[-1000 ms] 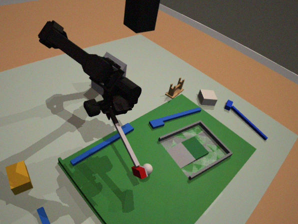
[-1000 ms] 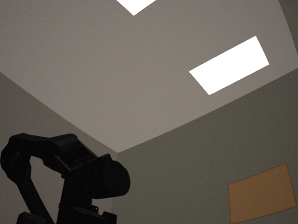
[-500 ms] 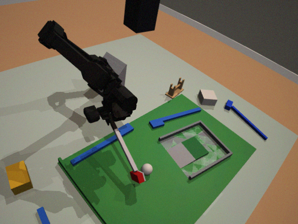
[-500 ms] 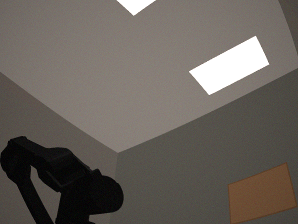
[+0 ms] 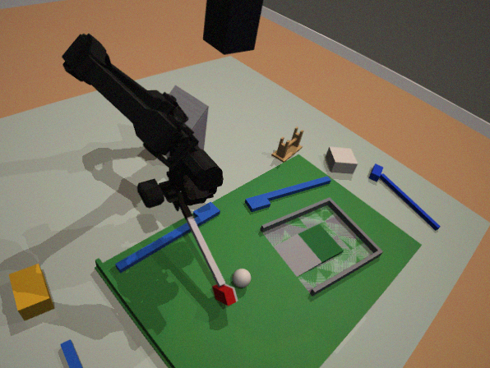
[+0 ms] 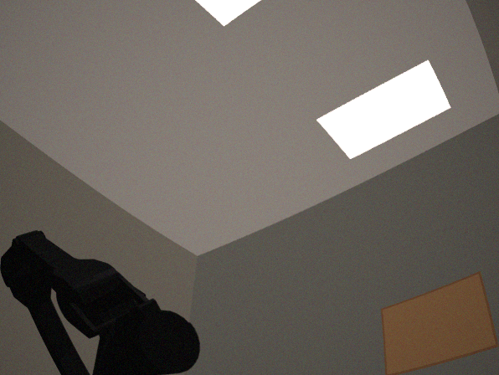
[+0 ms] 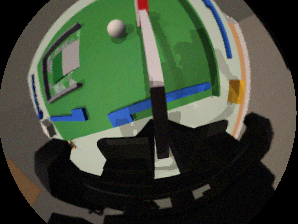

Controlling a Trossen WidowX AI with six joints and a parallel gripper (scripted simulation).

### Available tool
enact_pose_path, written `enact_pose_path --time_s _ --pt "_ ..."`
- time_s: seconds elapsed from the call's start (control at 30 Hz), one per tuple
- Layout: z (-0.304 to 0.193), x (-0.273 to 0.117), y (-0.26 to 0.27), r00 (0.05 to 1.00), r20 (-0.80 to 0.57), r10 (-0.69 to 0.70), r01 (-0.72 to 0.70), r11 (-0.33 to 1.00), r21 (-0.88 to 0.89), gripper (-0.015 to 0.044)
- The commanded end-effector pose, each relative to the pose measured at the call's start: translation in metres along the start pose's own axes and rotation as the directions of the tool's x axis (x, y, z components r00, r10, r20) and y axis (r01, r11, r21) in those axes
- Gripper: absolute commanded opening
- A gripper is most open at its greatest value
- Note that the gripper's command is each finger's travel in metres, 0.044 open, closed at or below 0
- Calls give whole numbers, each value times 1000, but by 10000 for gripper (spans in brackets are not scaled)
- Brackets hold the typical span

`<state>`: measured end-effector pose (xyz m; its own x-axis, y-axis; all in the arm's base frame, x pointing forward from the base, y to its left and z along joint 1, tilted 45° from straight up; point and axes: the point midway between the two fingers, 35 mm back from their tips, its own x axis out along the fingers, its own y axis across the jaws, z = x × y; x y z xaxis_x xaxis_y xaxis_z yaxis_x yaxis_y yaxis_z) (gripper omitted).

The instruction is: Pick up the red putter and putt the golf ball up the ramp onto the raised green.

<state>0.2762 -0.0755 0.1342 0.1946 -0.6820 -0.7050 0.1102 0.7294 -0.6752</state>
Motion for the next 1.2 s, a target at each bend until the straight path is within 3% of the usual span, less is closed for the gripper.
enact_pose_path --time_s 0.0,0.7,1.0,1.17 --pt "1 -1 0 1000 2 0 0 1000 2 0" --pt "0 4 -25 1000 -2 0 0 1000 2 0" --pt "1 3 100 1000 1 11 -11 1000 -2 0" --pt "-1 0 110 1000 3 8 -8 1000 -2 0"
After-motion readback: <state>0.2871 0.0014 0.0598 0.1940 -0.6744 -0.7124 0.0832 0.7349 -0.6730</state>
